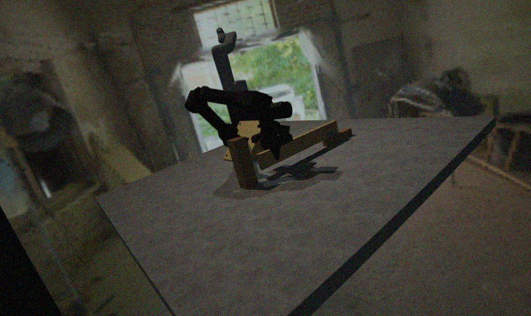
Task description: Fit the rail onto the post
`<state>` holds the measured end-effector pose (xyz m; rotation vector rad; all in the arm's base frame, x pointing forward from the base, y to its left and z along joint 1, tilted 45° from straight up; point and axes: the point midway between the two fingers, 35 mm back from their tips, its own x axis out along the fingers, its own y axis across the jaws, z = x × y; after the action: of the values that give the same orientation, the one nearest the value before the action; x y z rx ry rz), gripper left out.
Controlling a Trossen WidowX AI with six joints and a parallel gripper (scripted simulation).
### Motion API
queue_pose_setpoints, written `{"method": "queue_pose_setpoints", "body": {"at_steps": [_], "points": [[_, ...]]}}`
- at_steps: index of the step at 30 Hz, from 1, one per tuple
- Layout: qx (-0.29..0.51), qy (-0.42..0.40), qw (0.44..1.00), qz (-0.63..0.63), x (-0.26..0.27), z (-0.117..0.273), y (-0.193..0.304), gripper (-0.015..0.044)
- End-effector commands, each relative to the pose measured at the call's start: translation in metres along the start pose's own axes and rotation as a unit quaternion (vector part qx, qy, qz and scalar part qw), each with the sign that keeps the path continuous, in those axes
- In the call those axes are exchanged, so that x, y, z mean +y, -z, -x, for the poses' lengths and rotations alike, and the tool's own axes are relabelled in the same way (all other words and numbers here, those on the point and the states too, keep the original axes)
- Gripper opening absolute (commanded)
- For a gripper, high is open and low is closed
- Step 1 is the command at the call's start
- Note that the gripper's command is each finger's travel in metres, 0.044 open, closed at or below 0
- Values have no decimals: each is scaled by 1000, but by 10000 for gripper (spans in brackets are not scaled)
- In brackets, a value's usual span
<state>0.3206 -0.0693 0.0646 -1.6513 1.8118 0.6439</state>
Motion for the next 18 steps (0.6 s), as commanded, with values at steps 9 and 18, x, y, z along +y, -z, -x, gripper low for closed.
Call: {"method": "queue_pose_setpoints", "body": {"at_steps": [9, 18], "points": [[-2, 3, 1000, 0, 0, 2, -1, 0], [-2, 3, 1000, 0, 0, 1, -1, 0]]}}
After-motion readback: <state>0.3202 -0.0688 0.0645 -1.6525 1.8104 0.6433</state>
